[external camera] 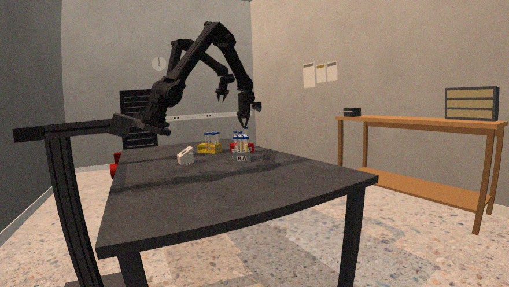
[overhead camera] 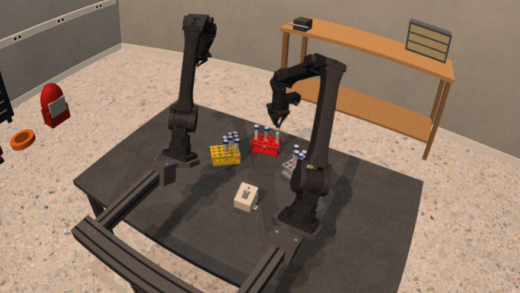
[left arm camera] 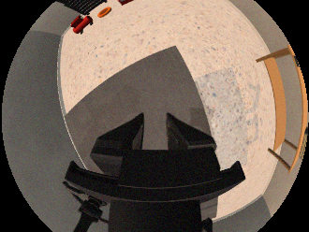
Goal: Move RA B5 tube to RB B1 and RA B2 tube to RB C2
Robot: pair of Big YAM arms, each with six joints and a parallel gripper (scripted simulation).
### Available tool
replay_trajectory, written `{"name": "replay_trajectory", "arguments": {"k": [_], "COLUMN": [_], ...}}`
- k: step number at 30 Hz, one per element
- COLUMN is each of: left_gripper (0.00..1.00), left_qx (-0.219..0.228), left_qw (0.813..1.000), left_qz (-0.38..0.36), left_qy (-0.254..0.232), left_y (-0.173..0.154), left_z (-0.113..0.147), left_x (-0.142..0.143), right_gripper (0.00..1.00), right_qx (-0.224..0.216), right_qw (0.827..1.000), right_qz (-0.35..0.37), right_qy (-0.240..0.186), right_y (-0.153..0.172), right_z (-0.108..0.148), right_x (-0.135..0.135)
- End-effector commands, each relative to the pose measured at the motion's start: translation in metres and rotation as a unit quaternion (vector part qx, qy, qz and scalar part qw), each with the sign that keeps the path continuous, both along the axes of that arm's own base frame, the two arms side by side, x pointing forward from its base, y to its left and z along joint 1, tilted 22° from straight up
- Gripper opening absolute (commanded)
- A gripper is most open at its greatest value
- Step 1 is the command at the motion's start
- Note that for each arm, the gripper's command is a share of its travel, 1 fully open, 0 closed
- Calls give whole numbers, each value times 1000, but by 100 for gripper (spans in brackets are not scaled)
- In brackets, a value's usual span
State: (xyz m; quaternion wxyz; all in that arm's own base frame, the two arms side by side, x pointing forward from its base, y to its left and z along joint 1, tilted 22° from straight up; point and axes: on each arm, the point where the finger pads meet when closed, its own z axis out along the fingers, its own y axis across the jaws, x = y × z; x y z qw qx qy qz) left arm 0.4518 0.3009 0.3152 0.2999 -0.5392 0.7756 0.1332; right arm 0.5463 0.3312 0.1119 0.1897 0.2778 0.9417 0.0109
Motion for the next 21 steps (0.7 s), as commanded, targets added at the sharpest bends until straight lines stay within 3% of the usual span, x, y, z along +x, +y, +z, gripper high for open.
{"name": "replay_trajectory", "arguments": {"k": [1,21], "left_gripper": [30,30], "left_qx": [9,9], "left_qw": [1000,1000], "left_qz": [0,0], "left_qy": [-17,-17], "left_y": [3,3], "left_z": [20,20], "left_x": [4,4], "right_gripper": [0,0], "right_qx": [15,14], "right_qw": [1000,1000], "right_qz": [1,0], "right_qy": [-21,-19], "right_y": [8,8], "right_z": [13,6], "right_x": [22,27]}}
